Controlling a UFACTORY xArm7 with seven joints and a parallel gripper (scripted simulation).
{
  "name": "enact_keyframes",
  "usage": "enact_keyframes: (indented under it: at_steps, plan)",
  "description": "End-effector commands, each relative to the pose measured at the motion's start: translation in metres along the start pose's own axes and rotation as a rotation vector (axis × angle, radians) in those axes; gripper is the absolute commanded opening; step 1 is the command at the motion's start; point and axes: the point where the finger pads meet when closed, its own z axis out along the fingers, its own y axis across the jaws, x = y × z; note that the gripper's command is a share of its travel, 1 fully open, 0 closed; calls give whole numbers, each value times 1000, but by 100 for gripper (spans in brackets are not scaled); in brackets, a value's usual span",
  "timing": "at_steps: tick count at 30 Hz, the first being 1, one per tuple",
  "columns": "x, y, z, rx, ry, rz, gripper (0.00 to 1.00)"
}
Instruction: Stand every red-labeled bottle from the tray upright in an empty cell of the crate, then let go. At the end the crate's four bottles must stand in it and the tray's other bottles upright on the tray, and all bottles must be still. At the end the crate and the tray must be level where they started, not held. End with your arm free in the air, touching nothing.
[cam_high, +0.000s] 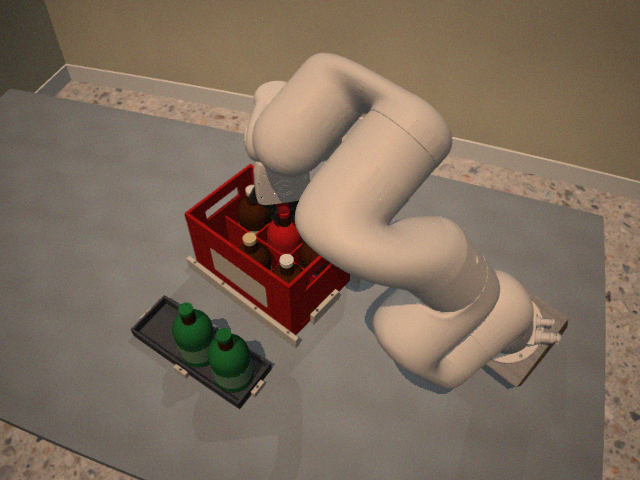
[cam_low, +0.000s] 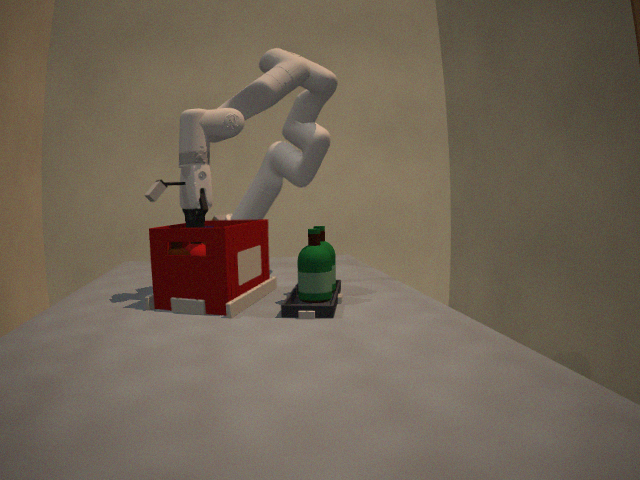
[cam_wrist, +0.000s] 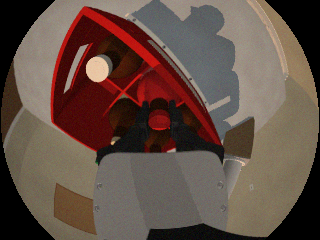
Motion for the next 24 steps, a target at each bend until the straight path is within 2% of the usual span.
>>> enact_keyframes:
  at_steps: [1,5,6,24]
  plan:
    - [2,0,-2,2,5,0,0]
    - [2,0,-2,2,5,0,0]
    - [2,0,-2,2,5,0,65]
    - [2,0,-2,2,5,0,65]
